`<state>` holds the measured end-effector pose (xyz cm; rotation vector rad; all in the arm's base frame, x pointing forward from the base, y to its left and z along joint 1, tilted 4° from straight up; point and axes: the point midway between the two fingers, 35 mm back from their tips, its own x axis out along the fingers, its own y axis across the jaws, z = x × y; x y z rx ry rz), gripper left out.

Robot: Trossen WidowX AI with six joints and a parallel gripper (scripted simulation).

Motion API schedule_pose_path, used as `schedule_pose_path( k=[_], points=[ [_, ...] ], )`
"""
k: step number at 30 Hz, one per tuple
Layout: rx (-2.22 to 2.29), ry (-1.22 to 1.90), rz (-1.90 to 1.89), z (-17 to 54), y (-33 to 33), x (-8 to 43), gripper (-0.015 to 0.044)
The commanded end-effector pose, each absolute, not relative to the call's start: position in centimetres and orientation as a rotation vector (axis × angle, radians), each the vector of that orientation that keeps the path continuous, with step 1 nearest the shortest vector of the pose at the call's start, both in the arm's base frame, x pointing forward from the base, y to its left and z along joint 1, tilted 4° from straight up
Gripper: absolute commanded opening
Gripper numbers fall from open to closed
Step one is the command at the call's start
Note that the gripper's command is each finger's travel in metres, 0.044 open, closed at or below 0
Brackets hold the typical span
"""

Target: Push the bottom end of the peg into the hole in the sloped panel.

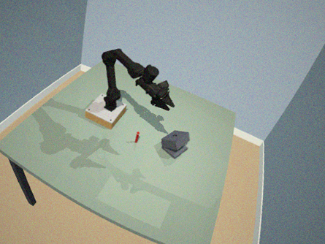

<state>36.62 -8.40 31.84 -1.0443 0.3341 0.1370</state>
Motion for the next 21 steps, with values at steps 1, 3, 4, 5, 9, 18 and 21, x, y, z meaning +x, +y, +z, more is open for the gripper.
schedule_pose_path(
  k=[1, 3, 4, 5, 9, 18, 21],
  points=[
    [-0.934, 0.417, 0.144, 29.7, -8.6, 36.7, 0.044],
    [-0.873, 0.461, 0.146, 28.5, -8.7, 36.7, 0.044],
    [-0.842, 0.484, 0.146, 28.0, -8.7, 36.6, 0.044],
    [-0.812, 0.506, 0.146, 27.4, -8.8, 36.6, 0.044],
    [-0.693, 0.596, 0.139, 25.2, -8.9, 36.3, 0.044],
    [-0.438, 0.8, 0.094, 20.6, -9.1, 35.2, 0.044],
    [-0.357, 0.868, 0.071, 19.1, -9.1, 34.6, 0.044]
  ],
)
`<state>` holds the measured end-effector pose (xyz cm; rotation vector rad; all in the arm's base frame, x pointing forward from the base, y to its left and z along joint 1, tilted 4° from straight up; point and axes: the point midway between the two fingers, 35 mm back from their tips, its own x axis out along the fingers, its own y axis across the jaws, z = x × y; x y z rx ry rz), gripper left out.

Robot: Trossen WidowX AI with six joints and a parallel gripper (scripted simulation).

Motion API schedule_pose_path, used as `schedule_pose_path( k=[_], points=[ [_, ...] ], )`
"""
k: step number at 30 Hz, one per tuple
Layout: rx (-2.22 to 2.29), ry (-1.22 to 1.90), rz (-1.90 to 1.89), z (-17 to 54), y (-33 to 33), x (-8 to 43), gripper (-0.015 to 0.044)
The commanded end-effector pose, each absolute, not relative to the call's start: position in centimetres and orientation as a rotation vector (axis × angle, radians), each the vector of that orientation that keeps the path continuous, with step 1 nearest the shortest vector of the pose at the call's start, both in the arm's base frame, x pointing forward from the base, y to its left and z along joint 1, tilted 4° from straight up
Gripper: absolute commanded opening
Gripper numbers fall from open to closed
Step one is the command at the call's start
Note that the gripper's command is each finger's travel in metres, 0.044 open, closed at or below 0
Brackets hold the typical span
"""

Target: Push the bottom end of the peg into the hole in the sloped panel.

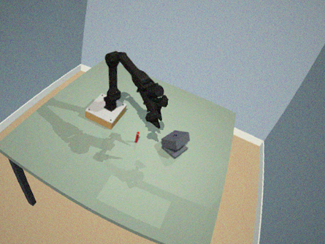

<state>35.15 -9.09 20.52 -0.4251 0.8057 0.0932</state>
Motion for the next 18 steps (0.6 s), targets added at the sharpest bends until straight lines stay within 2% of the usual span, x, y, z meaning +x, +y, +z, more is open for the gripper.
schedule_pose_path(
  k=[1, 18],
  points=[
    [-0.331, 0.89, 0.062, 18.7, -9.1, 34.5, 0.044],
    [0.073, 1.259, -0.165, 11.9, -9.2, 30.3, 0.044]
  ],
)
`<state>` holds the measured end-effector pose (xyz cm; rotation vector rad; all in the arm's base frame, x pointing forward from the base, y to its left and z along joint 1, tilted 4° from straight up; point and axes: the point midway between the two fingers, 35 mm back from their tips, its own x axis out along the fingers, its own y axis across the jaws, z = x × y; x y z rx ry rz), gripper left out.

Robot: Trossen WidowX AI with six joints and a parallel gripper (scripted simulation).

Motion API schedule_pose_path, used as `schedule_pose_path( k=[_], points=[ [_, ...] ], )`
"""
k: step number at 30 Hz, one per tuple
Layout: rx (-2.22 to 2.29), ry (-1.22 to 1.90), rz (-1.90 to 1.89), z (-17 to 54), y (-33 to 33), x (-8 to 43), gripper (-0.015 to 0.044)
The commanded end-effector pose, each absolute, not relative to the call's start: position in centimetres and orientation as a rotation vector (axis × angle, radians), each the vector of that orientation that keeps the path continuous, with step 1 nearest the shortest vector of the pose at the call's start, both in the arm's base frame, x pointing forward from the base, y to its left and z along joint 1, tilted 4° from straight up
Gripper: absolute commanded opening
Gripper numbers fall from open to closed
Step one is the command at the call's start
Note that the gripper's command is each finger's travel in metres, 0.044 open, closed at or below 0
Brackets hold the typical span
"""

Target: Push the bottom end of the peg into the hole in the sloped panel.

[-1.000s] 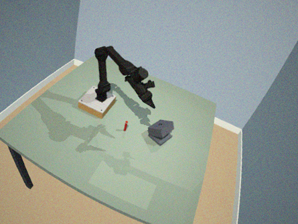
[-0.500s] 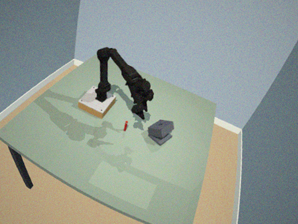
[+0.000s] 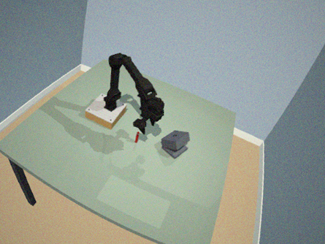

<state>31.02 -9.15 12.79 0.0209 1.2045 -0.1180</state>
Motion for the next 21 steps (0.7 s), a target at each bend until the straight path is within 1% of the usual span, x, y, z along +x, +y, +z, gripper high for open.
schedule_pose_path(
  k=[1, 11, 21],
  points=[
    [0.094, 1.279, -0.182, 11.6, -9.2, 30.0, 0.044],
    [0.276, 1.471, -0.377, 8.9, -9.2, 27.0, 0.044],
    [0.286, 1.483, -0.391, 8.4, -9.3, 26.8, 0.044]
  ],
)
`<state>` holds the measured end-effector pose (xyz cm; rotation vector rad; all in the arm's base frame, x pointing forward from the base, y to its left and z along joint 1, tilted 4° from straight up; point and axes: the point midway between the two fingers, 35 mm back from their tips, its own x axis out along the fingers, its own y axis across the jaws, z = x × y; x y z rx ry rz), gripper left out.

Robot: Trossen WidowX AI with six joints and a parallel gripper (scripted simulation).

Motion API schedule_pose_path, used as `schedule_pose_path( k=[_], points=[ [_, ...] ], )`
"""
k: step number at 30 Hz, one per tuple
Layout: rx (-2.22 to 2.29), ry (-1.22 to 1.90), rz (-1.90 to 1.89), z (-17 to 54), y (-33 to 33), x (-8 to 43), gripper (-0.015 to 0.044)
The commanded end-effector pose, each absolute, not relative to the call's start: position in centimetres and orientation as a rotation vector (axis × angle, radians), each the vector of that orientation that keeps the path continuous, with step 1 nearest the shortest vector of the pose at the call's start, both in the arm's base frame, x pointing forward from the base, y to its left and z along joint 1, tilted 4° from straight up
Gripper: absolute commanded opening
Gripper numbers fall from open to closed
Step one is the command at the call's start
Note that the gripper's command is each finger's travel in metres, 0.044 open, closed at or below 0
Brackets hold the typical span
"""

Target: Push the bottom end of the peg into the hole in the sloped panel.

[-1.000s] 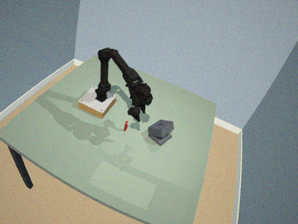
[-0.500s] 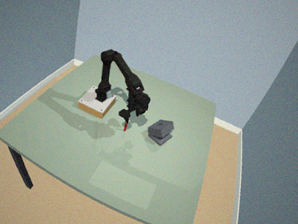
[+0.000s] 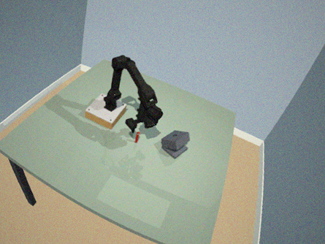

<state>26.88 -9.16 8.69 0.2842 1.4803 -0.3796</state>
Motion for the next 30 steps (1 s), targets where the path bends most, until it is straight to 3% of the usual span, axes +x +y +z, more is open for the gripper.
schedule_pose_path(
  k=[1, 30],
  points=[
    [0.286, 1.483, -0.391, 8.2, -9.3, 26.8, 0.044],
    [0.286, 1.483, -0.392, 3.5, -9.7, 27.0, 0.044]
  ],
)
